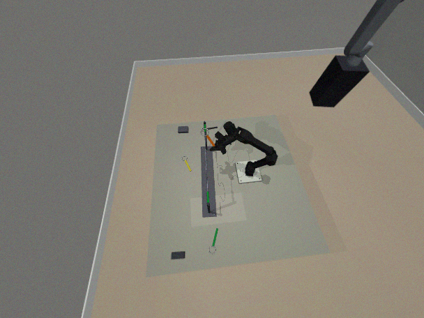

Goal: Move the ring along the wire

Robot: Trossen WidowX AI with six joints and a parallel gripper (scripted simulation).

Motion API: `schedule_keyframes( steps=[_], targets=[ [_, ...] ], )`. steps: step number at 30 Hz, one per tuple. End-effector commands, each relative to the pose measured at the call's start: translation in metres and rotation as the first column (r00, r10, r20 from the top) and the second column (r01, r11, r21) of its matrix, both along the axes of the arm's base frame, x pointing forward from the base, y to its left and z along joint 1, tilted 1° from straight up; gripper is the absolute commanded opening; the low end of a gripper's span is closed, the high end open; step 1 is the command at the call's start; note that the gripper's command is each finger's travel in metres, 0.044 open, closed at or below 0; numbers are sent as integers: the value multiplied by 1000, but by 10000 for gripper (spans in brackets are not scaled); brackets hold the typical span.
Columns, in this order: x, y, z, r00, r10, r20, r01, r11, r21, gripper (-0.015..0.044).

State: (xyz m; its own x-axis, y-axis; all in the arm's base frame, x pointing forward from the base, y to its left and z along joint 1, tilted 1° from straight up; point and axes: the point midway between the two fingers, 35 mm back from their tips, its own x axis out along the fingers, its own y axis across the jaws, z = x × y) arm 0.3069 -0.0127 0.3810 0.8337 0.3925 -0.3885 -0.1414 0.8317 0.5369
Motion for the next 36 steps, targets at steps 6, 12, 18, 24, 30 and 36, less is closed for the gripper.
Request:
schedule_keyframes(
  steps=[6,12,18,24,30,36],
  targets=[
    [2,-12,-5,1000,-6,30,12,980,-196,-150],
    [3,-22,-8,999,-6,53,24,937,-348,-150],
    [4,-31,-9,997,-3,72,37,882,-470,-150],
    [6,-40,-9,996,2,92,52,811,-583,-150],
    [7,-49,-8,994,10,110,69,725,-686,-150],
    [8,-57,-5,992,21,127,86,626,-775,-150]
  ],
)
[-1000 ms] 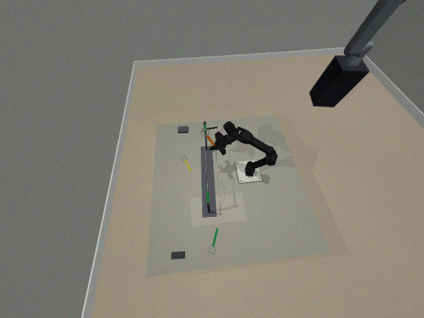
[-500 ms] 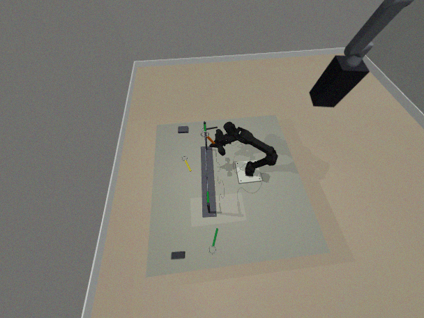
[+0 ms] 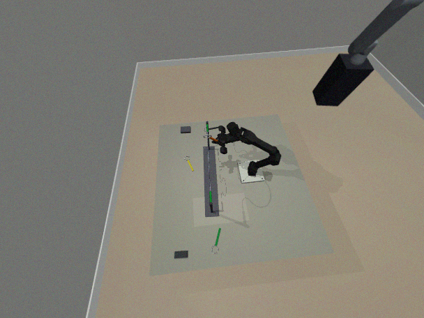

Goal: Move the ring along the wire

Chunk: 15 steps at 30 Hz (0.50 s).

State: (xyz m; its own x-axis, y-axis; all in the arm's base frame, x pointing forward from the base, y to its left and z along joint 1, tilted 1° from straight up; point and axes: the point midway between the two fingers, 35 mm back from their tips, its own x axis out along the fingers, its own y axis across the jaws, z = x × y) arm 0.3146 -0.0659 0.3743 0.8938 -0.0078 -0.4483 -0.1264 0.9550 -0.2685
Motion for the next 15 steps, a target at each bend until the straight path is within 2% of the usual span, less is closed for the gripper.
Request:
schedule_keyframes(
  steps=[1,15],
  targets=[
    [0,-6,2,1000,-4,13,5,996,-87,-150],
    [3,-24,13,998,-4,59,27,921,-389,-150]
  ],
)
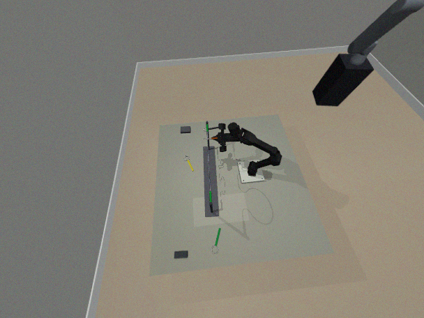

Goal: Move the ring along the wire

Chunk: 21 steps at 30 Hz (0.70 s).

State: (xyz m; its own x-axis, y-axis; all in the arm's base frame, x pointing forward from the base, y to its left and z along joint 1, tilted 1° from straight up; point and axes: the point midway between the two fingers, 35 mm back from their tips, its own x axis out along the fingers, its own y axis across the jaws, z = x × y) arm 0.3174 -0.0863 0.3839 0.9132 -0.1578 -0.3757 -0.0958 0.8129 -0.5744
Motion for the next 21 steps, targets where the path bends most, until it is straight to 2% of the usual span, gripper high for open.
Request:
schedule_keyframes(
  steps=[1,21],
  targets=[
    [0,-5,4,1000,-5,13,6,996,-86,-150],
    [2,-23,28,997,2,76,37,861,-507,-150]
  ],
)
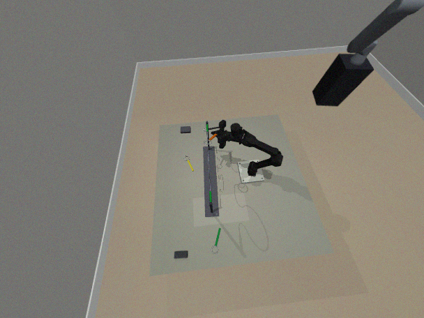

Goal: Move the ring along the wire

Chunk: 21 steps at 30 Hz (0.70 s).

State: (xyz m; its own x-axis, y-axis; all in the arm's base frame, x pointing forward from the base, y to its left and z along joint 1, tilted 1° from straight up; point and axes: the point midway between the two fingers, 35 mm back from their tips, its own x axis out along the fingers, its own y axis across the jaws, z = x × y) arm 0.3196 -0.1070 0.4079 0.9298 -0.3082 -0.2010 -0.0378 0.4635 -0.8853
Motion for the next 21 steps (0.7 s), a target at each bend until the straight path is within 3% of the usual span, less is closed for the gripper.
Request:
schedule_keyframes(
  steps=[1,21],
  targets=[
    [-1,-3,6,1000,-6,12,7,996,-85,-150],
    [-1,-8,30,998,-4,65,34,885,-464,-150]
  ],
)
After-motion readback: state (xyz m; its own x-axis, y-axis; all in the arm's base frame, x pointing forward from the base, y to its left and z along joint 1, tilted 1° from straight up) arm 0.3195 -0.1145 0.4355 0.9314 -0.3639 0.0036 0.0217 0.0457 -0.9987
